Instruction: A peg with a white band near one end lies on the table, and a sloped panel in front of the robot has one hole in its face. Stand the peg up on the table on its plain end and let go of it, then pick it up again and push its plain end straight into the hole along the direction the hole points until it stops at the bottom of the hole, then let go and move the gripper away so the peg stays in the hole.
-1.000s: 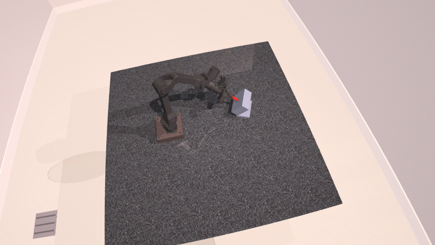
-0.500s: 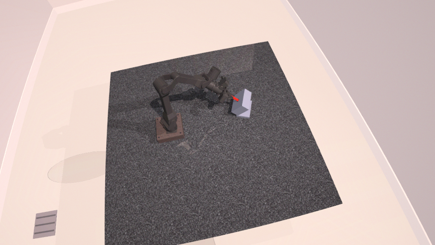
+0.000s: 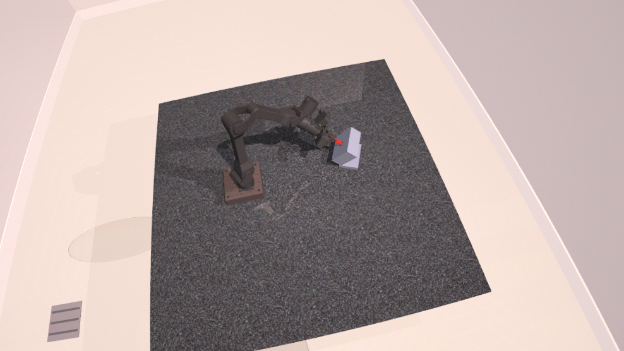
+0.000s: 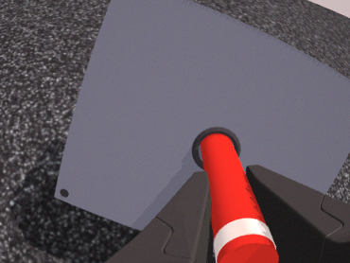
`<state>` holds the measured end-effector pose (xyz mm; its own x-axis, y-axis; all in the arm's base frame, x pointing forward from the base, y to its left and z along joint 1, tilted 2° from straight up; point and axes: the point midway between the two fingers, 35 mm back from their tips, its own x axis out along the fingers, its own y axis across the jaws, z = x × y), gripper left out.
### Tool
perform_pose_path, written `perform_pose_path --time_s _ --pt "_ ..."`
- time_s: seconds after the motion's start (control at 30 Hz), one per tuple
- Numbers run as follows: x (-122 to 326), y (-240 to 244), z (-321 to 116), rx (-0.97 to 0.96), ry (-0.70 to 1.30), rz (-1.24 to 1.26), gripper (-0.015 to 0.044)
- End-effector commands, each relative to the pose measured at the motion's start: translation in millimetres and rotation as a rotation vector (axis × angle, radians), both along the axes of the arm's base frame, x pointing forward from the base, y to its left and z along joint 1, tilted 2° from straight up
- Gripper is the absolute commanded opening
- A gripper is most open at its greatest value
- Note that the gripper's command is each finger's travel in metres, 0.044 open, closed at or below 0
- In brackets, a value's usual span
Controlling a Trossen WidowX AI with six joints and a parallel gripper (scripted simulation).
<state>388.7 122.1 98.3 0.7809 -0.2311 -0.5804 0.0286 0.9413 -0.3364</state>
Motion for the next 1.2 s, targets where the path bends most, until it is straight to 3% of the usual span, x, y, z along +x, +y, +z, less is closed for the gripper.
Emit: perform_pose_path --time_s 0.0,1.17 --pt "3.0 -0.9 -2.5 -0.002 0.002 0.0 0.0" --pt "12.5 -4.0 -9.1 0.0 -0.001 -0.001 0.0"
